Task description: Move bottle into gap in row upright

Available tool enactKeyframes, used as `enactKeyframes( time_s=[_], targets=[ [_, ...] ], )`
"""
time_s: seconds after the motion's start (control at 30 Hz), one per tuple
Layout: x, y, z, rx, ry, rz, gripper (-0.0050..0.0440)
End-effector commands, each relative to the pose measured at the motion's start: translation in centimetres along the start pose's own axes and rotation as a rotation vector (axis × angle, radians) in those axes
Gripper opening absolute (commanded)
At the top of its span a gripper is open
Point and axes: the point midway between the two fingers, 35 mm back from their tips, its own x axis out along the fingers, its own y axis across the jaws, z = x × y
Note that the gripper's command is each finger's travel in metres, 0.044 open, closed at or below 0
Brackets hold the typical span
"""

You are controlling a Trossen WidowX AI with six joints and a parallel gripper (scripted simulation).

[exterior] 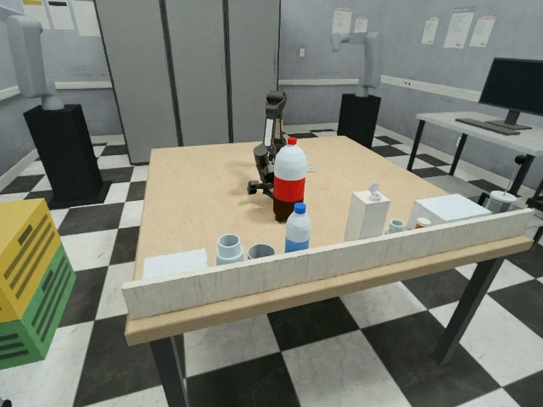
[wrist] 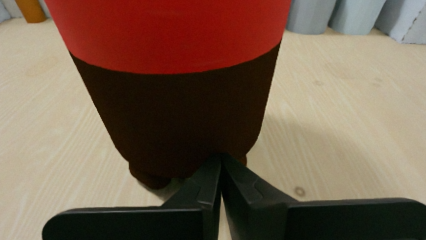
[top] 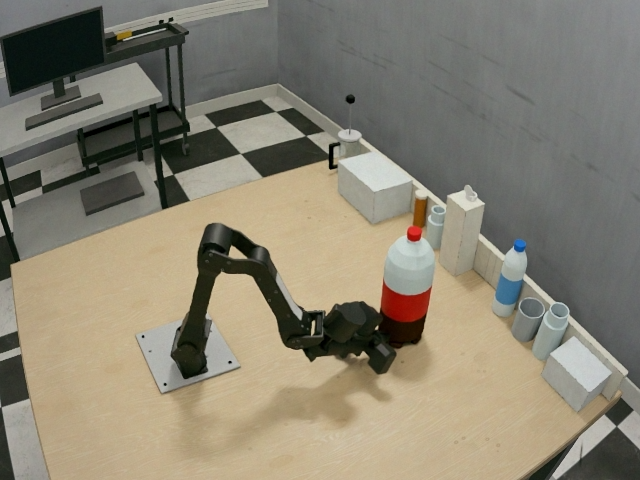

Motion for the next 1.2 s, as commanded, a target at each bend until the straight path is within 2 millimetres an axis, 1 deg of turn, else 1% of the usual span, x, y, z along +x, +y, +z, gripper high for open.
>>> enactKeyframes(
  time_s=[0.0,0.93,0.97,1.03,1.17],
  targets=[
    [0.4,0.2,1.0,-0.012,-0.019,0.006,-0.0050],
    [0.7,0.9,0.8,-0.008,-0.013,0.009,-0.0050],
    [0.5,1.0,1.2,-0.012,-0.022,0.007,-0.0050],
    [0.6,1.0,1.2,-0.012,-0.022,0.007,-0.0050],
    [1.4,1.1,1.5,-0.011,-0.020,0.003,-0.0050]
  ],
)
